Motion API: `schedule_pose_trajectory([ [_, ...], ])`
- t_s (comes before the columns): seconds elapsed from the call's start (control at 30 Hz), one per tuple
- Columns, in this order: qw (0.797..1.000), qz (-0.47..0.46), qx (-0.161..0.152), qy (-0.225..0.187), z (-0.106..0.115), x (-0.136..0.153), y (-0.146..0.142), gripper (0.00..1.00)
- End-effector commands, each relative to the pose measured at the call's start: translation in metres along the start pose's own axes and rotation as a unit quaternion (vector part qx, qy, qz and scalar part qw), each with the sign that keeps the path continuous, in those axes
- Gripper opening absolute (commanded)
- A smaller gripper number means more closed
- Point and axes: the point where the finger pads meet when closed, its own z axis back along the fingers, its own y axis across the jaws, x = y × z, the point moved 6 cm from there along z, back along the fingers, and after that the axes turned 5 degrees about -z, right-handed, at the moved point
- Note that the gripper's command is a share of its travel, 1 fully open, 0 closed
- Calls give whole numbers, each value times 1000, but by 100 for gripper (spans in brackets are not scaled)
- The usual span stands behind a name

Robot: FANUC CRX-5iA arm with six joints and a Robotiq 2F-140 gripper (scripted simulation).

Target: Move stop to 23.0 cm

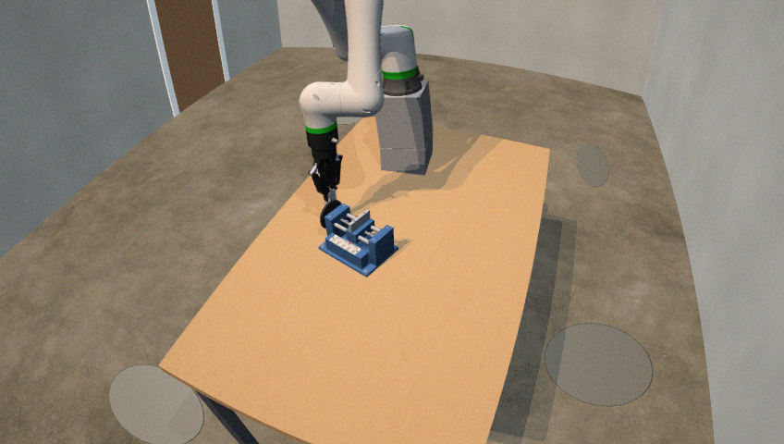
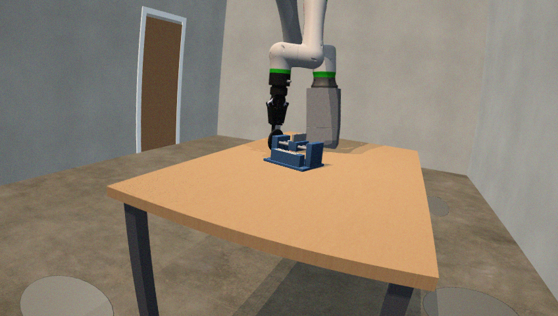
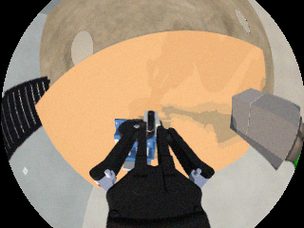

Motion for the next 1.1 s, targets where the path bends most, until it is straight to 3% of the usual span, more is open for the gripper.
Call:
schedule_pose_trajectory([
  [0.0, 1000, 0, 0, 0, -4, 0, 1, 4],
  [1.07, 1000, 0, 0, 0, -32, 1, -6, 4],
])
